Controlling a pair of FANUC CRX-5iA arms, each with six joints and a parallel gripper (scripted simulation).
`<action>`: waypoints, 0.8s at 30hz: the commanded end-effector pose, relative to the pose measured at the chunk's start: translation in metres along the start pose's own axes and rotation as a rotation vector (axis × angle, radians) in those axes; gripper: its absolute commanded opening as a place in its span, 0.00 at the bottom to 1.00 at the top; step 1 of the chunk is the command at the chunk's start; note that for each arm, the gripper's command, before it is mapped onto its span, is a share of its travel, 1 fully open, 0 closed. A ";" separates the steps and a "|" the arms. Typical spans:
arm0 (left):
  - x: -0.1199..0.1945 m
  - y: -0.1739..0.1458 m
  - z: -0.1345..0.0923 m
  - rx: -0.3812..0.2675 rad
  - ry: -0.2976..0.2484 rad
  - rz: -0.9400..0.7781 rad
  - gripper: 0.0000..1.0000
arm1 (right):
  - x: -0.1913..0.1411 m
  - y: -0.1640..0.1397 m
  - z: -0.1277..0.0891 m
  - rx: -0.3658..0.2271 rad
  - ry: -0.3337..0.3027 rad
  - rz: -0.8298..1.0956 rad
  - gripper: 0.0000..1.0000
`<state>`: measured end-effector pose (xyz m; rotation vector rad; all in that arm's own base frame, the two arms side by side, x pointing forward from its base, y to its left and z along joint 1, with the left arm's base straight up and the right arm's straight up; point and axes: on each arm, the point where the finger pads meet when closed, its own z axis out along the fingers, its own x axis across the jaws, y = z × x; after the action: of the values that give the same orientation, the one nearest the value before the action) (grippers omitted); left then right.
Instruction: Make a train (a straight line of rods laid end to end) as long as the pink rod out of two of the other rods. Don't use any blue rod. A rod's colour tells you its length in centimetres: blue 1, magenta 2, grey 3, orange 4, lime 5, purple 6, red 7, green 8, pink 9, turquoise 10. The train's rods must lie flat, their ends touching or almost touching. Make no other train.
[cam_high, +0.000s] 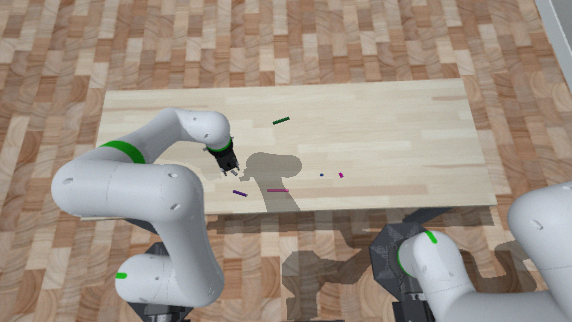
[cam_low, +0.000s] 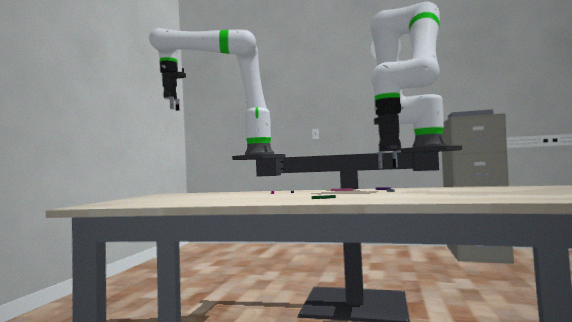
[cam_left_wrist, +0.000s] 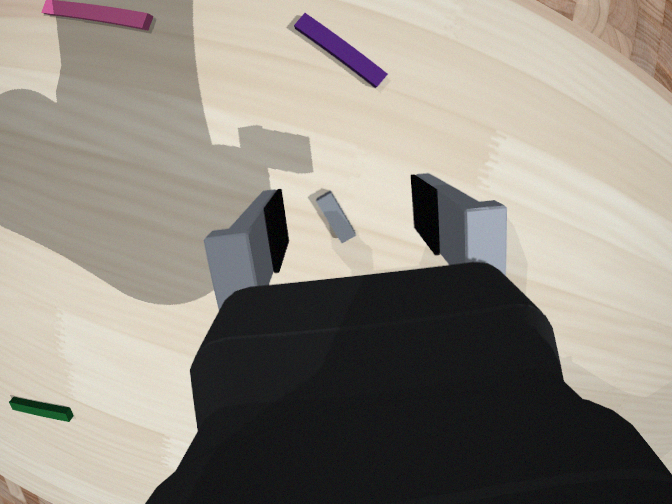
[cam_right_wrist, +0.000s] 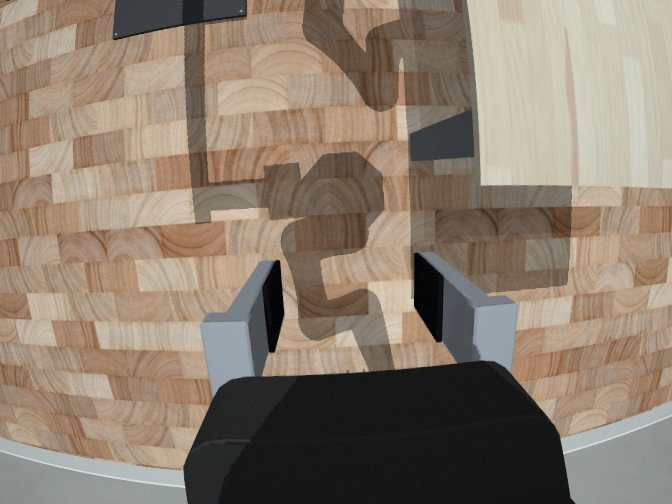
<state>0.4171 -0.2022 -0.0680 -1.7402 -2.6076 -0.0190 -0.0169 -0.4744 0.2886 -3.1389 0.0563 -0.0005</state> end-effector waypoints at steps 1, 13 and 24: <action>0.002 -0.008 0.001 0.004 -0.014 0.167 1.00 | 0.000 0.000 -0.001 -0.002 0.000 0.000 1.00; 0.006 -0.022 0.003 0.002 -0.014 0.498 1.00 | 0.000 0.000 -0.001 -0.002 0.000 0.000 1.00; 0.010 -0.033 0.006 0.000 -0.014 0.809 1.00 | 0.000 0.000 -0.001 -0.002 0.000 0.000 1.00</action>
<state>0.3871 -0.2050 -0.0738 -2.4985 -1.8861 -0.0184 -0.0169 -0.4744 0.2886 -3.1389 0.0563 -0.0005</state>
